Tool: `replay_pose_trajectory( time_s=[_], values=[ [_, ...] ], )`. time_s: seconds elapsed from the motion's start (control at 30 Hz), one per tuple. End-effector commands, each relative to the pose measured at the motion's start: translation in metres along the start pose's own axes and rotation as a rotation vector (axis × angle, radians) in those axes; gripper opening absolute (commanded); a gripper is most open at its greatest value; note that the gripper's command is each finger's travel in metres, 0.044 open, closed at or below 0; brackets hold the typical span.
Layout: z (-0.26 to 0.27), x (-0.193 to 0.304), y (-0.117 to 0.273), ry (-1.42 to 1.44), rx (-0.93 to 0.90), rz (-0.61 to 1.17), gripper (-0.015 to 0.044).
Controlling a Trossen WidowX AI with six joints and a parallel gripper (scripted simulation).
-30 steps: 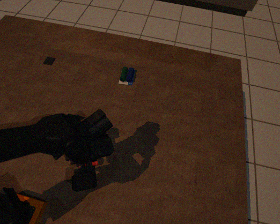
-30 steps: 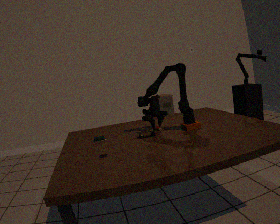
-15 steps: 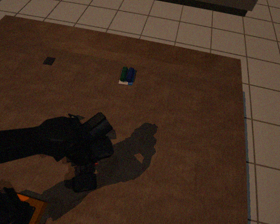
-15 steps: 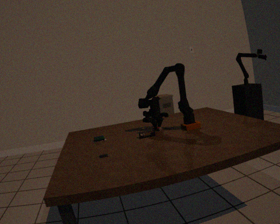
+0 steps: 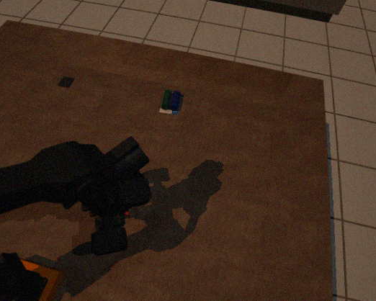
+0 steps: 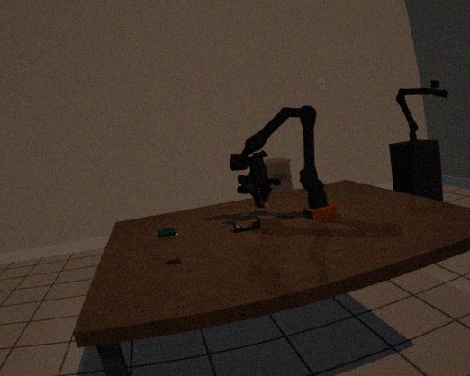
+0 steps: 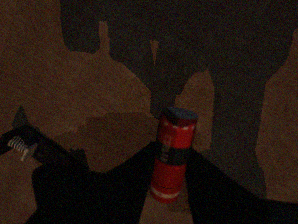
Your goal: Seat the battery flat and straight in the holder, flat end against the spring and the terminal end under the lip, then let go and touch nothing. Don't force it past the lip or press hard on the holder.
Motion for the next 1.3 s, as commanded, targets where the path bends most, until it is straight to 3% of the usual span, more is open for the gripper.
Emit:
replay_pose_trajectory(
  time_s=[0.0,0.8,1.27],
  values=[
    [0.000,0.002,0.005,0.004,0.007,0.010,0.0080],
    [0.143,0.044,0.031,1.020,-0.018,0.017,0.0080],
    [0.153,0.041,0.013,1.043,0.027,0.132,0.0080]
  ],
)
Point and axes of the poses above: the point midway between the two fingers, 35 mm back from their tips, its own y axis back along the fingers, its own z axis across the jaws, x = y × z, the point moved 9 cm from there along y, back along the fingers, and after that the axes turned 8 degrees about y, right-handed, at the moved point
